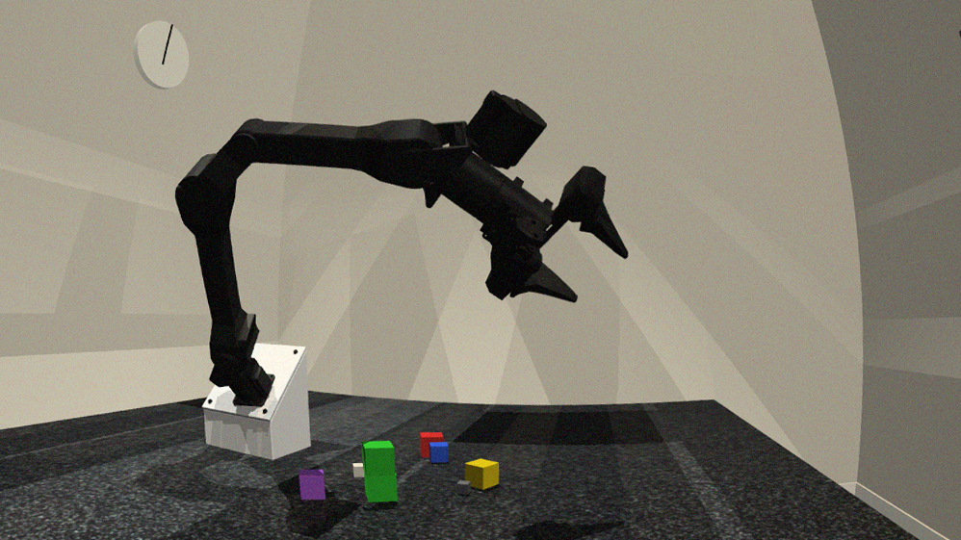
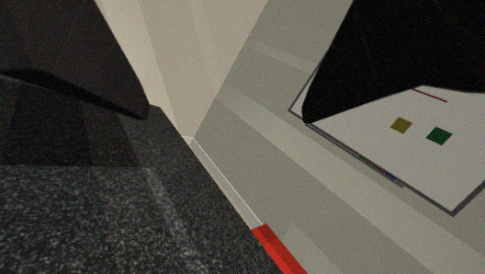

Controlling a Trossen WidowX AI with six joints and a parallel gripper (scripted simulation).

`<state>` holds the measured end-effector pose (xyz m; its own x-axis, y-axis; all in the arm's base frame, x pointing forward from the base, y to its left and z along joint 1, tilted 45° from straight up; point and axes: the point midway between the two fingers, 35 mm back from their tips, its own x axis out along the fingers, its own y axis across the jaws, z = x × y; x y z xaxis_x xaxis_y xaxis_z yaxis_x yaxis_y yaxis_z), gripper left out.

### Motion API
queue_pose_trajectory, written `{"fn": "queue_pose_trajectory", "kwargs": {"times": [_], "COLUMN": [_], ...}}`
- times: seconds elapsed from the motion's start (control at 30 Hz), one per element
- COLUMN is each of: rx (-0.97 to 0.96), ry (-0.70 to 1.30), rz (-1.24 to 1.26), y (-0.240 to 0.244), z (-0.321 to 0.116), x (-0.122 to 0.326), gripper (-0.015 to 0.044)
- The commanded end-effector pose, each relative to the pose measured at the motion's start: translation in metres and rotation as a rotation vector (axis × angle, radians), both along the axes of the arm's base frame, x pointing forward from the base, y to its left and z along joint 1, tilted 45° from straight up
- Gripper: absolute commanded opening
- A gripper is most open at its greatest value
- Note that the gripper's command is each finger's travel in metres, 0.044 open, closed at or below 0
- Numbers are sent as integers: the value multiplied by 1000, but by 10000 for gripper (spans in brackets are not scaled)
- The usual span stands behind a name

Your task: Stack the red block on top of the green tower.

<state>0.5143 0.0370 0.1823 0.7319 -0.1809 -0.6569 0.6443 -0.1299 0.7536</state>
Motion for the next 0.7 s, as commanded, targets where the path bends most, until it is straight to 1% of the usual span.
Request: {"fn": "queue_pose_trajectory", "kwargs": {"times": [0.0, 0.2, 0.4, 0.53, 0.6, 0.67], "rx": [-57, -195, -427, -642, -697, -700], "ry": [209, 507, 822, 1025, 1069, 1071], "rz": [10, 40, 83, 121, 131, 131], "y": [22, 46, 54, 49, 46, 49], "z": [-67, -147, -211, -235, -238, -242], "x": [-26, -82, -161, -217, -229, -233], "gripper": [440, 440, 440, 440, 440, 440]}}
